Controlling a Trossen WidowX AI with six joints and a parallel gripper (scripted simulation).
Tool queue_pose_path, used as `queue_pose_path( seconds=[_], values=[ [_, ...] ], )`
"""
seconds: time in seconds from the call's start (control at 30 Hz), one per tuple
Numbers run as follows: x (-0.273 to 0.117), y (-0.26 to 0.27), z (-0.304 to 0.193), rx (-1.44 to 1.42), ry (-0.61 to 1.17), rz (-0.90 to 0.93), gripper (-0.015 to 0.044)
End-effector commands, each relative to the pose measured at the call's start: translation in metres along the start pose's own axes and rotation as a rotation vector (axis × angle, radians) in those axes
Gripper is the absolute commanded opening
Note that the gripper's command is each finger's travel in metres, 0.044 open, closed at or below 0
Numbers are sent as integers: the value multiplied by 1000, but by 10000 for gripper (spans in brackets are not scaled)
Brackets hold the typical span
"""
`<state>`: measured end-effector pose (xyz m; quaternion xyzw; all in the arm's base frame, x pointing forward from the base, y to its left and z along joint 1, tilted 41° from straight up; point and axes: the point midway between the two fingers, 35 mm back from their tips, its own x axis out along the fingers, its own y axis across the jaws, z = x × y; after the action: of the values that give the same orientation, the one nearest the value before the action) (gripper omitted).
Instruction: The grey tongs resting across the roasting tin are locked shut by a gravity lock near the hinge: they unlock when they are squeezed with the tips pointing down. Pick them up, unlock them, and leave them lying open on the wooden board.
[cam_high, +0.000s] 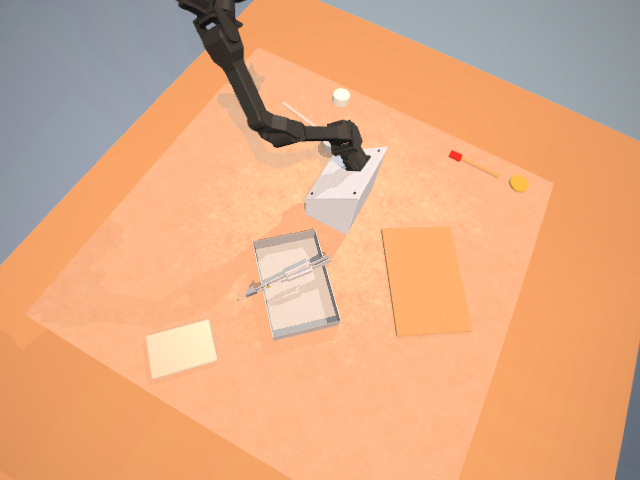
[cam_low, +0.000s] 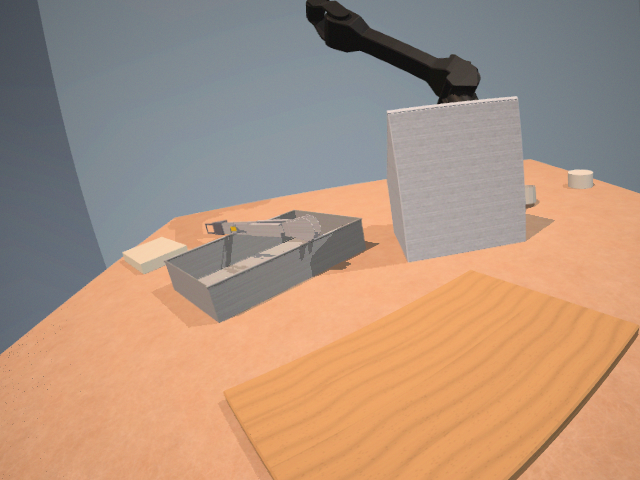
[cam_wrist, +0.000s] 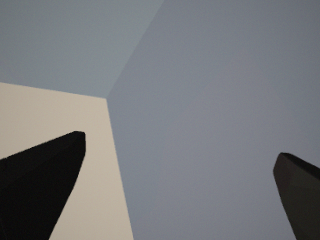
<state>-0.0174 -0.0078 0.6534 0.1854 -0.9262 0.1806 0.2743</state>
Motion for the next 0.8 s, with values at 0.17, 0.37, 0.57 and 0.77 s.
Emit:
queue_pose_path(
  seconds=[0.17, 0.37, 0.57, 0.77],
  values=[
    [21, 5, 20, 153, -76, -34, 440],
    [44, -4, 58, 402, -231, -136, 440],
    [73, -27, 111, 705, -442, -170, 440],
    [84, -69, 168, 976, -685, -161, 440]
  ],
)
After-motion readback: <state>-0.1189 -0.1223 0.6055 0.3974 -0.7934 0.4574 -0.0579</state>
